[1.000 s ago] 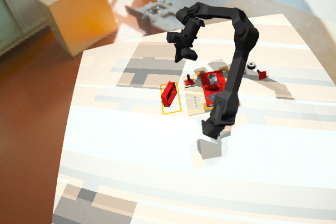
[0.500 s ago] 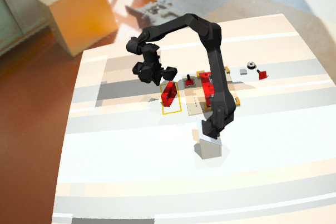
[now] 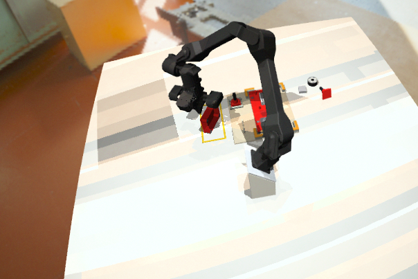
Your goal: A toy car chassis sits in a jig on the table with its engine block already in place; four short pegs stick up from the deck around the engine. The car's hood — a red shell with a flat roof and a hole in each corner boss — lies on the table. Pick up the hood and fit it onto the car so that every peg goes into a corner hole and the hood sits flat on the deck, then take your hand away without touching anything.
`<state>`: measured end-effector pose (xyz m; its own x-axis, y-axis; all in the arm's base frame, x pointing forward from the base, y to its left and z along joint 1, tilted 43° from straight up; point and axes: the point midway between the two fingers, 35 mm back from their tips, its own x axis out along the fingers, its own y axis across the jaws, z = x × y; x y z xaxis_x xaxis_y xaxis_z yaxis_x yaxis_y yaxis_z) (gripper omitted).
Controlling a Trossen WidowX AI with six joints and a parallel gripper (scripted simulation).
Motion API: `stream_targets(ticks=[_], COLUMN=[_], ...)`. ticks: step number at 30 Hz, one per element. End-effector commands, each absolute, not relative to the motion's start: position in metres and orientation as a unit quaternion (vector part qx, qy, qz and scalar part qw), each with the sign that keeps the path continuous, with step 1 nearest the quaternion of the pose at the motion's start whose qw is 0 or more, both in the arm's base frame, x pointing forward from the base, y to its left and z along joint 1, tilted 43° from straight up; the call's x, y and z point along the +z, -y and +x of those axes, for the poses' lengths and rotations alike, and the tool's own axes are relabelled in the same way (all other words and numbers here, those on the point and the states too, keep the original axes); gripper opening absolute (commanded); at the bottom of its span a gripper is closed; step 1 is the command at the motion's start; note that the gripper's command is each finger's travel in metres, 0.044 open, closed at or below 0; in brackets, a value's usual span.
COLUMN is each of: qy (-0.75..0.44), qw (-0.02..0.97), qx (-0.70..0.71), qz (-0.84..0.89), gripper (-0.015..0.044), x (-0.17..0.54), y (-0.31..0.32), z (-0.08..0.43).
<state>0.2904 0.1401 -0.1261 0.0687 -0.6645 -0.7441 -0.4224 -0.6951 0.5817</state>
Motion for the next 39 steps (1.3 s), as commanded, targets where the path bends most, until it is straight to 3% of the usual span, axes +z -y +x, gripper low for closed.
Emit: stream_targets(ticks=[1, 39], qy=[0.374, 0.374], qw=[0.11, 0.11], qx=[-0.569, -0.569], qz=[0.724, 0.724], gripper=[0.0, 0.0], x=[-0.13, -0.118], y=[-0.138, -0.124], z=[0.29, 0.284])
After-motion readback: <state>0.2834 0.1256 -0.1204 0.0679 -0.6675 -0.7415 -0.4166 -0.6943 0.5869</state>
